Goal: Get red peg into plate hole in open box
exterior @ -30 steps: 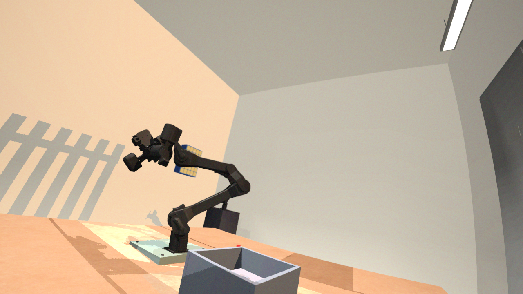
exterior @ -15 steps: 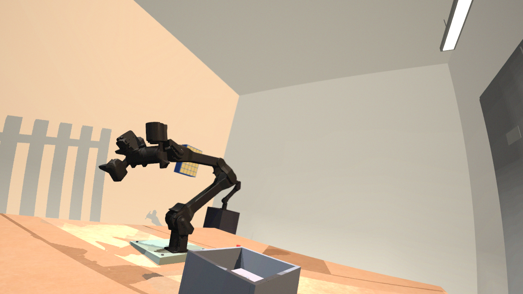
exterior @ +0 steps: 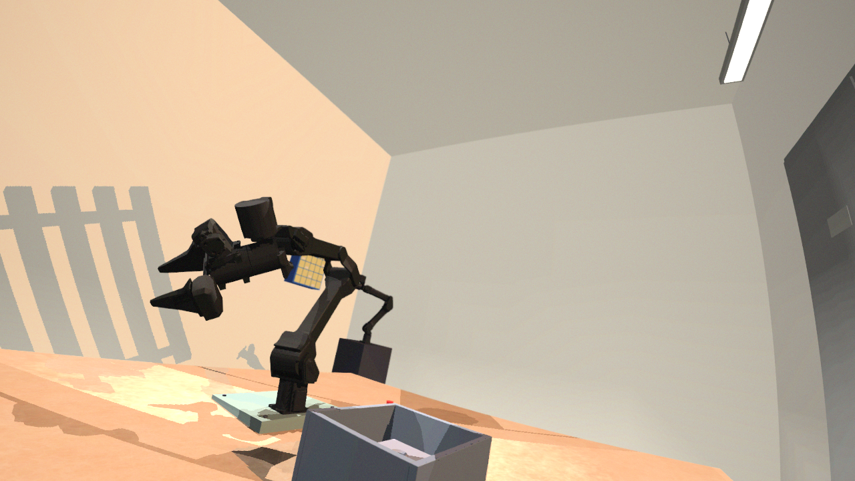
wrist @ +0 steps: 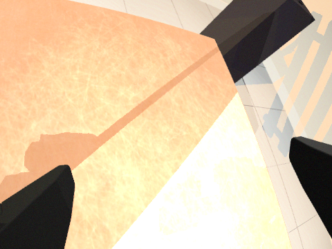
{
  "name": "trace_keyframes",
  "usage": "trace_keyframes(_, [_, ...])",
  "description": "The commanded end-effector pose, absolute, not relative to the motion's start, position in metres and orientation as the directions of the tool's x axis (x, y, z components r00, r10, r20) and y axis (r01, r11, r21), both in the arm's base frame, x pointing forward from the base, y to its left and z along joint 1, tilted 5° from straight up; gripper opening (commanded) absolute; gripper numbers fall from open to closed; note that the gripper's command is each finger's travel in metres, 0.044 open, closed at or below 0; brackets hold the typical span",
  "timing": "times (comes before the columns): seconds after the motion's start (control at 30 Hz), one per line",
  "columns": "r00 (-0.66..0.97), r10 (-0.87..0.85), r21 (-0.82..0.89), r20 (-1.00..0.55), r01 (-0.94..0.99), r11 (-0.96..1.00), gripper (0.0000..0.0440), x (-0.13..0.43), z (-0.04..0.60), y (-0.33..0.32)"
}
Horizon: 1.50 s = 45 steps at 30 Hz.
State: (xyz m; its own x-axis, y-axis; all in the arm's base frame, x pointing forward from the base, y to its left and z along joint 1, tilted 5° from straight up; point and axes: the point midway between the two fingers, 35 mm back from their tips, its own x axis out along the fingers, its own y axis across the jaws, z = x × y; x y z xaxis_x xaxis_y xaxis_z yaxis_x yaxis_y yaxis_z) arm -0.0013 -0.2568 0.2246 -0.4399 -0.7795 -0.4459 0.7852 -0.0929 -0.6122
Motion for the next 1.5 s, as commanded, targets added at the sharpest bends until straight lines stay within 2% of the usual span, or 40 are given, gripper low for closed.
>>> trace_keyframes(0.0, [-0.375,-0.787,-0.586,-0.490,0.810,-0.022,0.0440,0.021,0.217,-0.256])
trace_keyframes(0.37, [-0.111,-0.752,-0.453,-0.650,0.851,0.266,0.0440,0.111,0.194,-0.223])
trace_keyframes(0.8, [0.112,-0.592,-0.282,-0.798,0.799,0.531,0.0440,0.187,0.177,-0.144])
trace_keyframes(1.13, [0.178,-0.425,-0.166,-0.887,0.737,0.655,0.0440,0.213,0.165,-0.067])
trace_keyframes(1.47, [0.140,-0.271,-0.098,-0.952,0.701,0.707,0.0440,0.210,0.151,0.008])
